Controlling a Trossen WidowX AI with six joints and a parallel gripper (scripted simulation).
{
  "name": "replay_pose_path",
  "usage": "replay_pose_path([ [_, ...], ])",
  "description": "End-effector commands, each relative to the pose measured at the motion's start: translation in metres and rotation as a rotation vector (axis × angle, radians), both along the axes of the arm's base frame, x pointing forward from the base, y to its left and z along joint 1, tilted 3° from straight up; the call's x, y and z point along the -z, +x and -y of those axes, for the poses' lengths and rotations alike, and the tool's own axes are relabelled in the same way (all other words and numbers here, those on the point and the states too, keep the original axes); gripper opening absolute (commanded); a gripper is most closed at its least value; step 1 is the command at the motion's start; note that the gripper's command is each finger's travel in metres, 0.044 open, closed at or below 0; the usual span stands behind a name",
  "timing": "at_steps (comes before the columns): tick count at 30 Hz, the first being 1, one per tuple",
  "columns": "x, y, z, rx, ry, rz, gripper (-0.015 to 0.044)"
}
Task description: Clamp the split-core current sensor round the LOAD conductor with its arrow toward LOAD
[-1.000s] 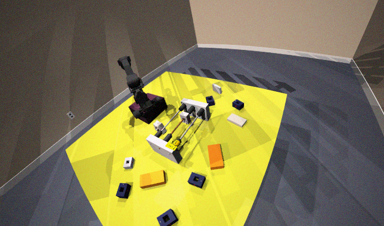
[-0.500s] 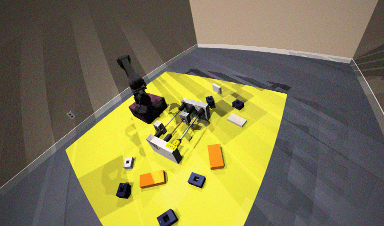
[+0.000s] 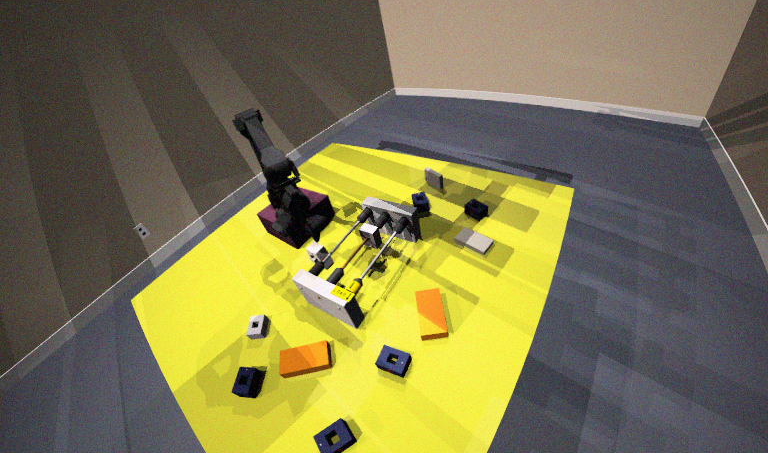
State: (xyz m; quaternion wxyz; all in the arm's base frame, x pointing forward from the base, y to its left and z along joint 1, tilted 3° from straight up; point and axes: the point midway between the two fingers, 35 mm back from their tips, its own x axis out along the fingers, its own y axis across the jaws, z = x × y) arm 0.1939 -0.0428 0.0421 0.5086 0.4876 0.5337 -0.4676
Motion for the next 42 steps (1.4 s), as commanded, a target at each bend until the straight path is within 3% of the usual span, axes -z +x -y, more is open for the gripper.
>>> replay_pose_path([
  [1, 0.007, 0.001, 0.000, 0.030, -0.006, -0.006, 0.0320],
  [31, 0.052, -0.001, -0.002, 0.030, -0.005, -0.006, 0.0320],
  [42, 0.048, 0.001, -0.002, 0.027, -0.003, -0.001, 0.0247],
])
